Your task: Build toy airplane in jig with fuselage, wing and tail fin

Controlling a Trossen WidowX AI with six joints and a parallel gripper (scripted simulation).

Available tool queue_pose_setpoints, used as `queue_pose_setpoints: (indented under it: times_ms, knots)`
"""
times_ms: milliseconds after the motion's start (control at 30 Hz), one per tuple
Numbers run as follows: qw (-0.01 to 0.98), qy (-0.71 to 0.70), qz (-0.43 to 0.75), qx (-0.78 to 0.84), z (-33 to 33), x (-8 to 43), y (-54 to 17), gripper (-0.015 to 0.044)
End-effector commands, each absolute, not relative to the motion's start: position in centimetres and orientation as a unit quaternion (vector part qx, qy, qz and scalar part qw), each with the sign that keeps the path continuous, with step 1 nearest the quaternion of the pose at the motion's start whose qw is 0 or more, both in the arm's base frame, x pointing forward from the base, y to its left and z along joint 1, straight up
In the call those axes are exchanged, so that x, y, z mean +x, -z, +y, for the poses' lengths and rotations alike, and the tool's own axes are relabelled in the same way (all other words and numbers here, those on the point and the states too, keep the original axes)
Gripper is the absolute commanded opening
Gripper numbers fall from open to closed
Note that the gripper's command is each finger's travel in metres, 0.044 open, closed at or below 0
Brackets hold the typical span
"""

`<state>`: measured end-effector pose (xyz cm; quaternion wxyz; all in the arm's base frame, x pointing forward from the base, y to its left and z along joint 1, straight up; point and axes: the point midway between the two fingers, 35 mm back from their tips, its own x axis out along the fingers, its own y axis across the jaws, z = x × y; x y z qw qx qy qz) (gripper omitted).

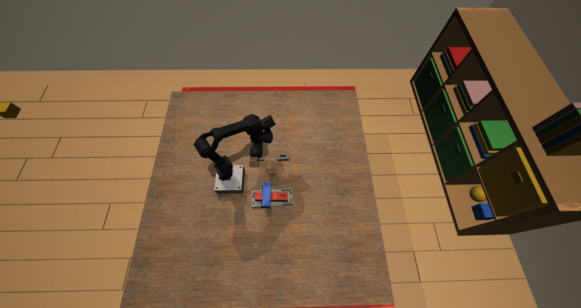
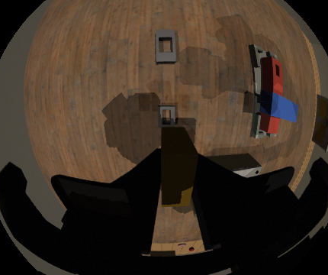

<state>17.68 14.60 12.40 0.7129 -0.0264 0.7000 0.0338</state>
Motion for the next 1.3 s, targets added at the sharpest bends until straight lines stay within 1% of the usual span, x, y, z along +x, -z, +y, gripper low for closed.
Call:
queue_pose_setpoints:
  times_ms: [0, 1267]
  knots:
    - [0.712, -0.035, 0.701, -0.025, 14.4, 18.1, -12.6, 0.0]
    - [0.714, -0.017, 0.7, -0.016, 8.8, 25.5, -11.4, 0.0]
